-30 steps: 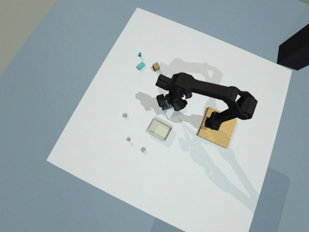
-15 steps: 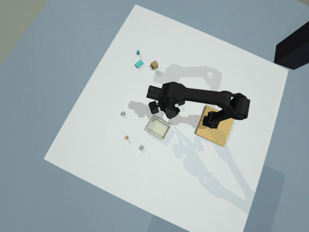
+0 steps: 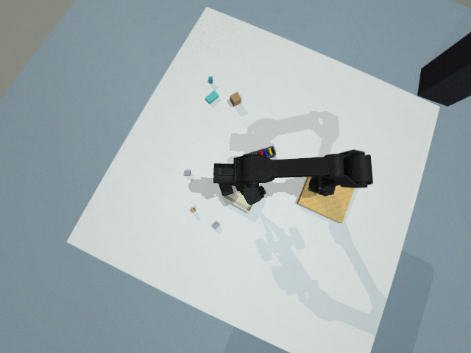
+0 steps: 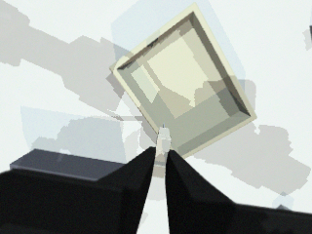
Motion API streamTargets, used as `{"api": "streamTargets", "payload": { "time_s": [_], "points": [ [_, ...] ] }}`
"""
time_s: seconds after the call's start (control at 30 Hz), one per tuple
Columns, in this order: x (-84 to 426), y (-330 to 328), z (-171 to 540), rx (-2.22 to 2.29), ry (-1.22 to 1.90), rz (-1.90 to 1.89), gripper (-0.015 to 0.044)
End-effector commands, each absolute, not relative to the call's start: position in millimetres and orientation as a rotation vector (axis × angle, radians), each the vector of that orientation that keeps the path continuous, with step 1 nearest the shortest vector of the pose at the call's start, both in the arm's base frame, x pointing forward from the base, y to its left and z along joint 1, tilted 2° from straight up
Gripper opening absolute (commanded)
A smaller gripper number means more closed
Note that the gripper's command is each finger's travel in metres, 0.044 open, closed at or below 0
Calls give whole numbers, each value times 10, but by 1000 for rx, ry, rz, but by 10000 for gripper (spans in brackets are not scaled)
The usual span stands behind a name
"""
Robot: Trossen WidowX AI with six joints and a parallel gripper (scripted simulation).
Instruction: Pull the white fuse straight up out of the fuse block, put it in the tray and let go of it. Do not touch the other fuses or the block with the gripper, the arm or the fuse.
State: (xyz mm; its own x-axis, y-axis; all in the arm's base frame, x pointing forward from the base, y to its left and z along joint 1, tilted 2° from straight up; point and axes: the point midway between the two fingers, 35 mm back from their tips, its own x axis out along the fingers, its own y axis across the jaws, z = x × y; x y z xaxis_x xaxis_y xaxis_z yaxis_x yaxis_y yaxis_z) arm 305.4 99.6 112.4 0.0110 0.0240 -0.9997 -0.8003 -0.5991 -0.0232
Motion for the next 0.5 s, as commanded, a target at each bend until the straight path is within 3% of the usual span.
{"api": "streamTargets", "payload": {
  "time_s": [0.0,0.47],
  "points": [
    [3028,1203,1125,-1649,803,1661,0],
    [2992,1408,1023,-1647,802,1662,0]
  ]
}}
